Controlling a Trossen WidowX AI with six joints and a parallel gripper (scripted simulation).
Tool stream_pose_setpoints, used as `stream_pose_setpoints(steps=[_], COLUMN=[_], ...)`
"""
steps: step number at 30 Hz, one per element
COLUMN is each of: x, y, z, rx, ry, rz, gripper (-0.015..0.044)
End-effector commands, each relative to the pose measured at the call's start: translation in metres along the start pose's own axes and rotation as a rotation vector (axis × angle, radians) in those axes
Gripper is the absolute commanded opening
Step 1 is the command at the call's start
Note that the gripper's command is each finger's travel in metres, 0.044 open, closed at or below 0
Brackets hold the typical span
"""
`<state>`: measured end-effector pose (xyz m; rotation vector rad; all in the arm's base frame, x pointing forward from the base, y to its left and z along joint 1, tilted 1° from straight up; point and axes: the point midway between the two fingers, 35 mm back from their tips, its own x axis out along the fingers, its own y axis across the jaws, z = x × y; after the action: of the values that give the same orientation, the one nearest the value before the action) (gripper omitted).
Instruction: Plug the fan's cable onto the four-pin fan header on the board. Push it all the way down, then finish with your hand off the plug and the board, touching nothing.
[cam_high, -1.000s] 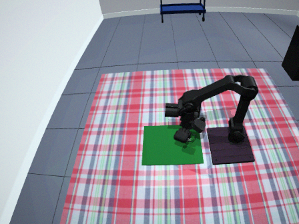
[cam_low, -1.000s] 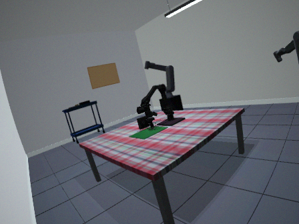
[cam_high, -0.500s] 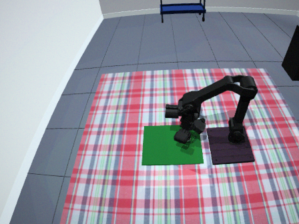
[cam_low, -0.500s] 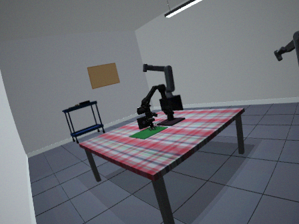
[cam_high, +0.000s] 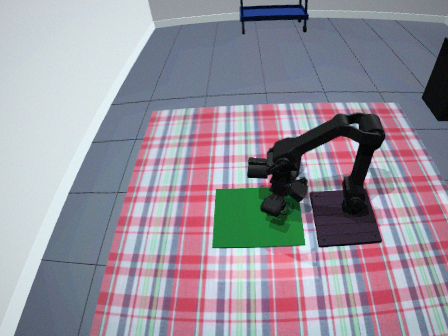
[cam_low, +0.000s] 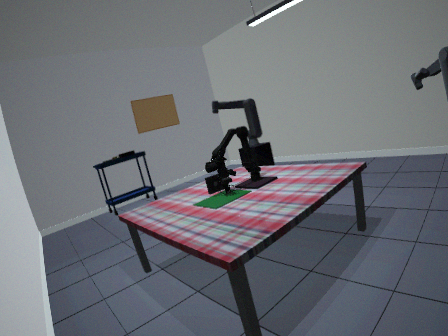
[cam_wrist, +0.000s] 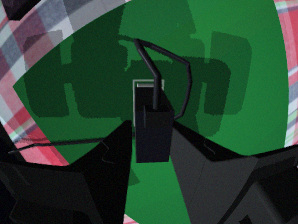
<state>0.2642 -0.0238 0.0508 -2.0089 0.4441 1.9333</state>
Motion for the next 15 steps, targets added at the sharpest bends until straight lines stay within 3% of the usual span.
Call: stream_pose_setpoints(steps=[1,3,6,11,15], x=[0.000,0.000,-0.002,-0.053,-0.055], y=[0.000,0.000,0.000,0.000,0.000], z=[0.000,0.000,0.000,-0.001,0.000], rx=[0.000,0.000,0.000,-0.003,-0.004], ry=[0.001,0.001,0.001,-0.002,-0.003], rz=[-0.001,-0.001,-0.001,-0.005,-0.006], gripper=[0.0210,0.0260,0.0260,0.0260,0.0260])
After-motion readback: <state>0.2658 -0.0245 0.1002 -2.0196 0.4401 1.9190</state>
